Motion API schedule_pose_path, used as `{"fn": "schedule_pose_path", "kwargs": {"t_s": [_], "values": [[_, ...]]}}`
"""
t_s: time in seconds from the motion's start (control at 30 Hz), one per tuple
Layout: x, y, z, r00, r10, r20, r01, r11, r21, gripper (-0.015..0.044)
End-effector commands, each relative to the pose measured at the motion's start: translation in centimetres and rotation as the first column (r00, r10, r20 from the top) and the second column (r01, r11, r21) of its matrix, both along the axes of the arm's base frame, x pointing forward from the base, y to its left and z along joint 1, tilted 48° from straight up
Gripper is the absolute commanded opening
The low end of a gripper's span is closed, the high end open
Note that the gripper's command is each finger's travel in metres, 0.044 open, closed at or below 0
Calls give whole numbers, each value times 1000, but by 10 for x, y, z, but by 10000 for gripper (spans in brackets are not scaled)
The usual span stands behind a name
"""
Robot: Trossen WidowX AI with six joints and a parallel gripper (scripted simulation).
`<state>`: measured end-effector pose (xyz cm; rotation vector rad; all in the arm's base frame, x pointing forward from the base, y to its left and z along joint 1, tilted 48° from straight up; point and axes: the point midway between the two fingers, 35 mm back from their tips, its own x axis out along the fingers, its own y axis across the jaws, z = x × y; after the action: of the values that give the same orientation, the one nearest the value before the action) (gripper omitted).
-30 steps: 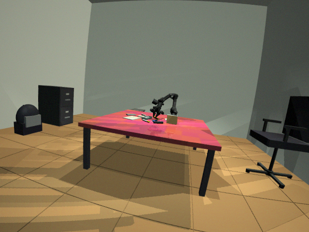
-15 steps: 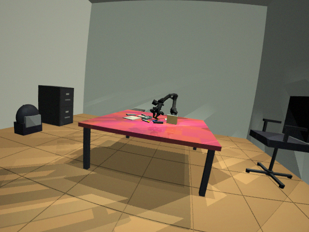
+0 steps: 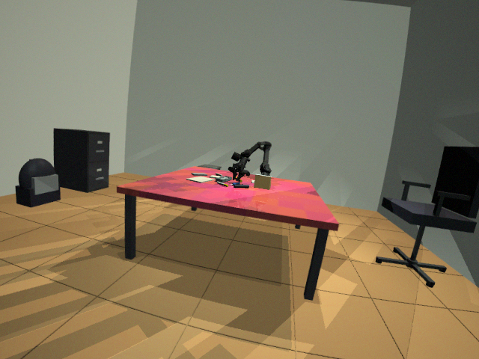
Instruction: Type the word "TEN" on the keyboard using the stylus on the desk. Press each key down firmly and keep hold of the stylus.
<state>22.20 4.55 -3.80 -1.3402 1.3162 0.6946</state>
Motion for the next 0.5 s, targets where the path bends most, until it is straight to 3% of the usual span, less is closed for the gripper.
{"fn": "schedule_pose_path", "kwargs": {"t_s": [0.0, 0.47], "values": [[-3, -3, -3, 1000, 2, -12, -2, 1000, -2, 150], [-3, -8, -8, 1000, 2, -12, -2, 1000, -2, 150]]}}
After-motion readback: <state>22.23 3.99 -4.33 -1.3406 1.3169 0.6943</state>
